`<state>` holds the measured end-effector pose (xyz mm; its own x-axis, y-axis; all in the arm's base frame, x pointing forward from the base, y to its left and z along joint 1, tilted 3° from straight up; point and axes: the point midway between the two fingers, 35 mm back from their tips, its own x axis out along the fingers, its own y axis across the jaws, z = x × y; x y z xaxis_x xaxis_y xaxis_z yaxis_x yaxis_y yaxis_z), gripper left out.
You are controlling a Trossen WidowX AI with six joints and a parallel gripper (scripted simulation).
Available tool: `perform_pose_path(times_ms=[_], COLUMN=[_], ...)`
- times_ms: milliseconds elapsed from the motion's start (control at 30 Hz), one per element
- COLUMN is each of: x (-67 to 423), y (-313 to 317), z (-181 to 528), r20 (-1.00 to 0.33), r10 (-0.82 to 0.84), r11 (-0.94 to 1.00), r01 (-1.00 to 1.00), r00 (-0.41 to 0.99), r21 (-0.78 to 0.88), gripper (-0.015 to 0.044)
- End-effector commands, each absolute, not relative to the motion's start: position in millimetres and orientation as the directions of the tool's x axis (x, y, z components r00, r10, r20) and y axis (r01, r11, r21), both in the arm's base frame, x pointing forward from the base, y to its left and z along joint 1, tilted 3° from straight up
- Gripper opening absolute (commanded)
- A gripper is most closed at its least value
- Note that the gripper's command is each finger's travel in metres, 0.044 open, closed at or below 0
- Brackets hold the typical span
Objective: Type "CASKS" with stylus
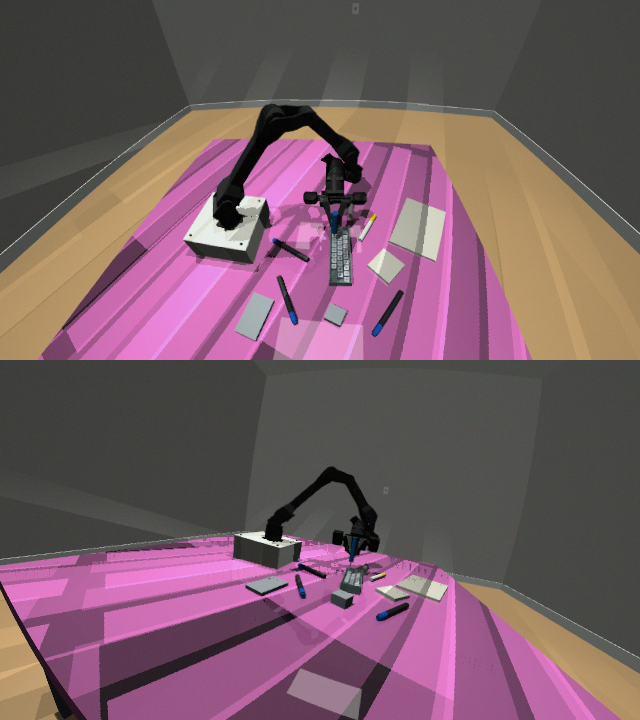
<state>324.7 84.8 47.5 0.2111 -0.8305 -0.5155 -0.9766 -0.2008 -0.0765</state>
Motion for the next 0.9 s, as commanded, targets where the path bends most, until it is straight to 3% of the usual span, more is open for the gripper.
perform_pose_path(times_ms=[0,867], x=[324.3,325.1], y=[85.3,86.3], z=[44.0,34.5], r20=[-0.517,-0.517], r10=[-0.831,-0.831], r11=[-0.197,-0.197], r01=[-0.977,-0.977], r00=[0.208,0.208], r21=[-0.077,-0.077], gripper=[0.0079,0.0081])
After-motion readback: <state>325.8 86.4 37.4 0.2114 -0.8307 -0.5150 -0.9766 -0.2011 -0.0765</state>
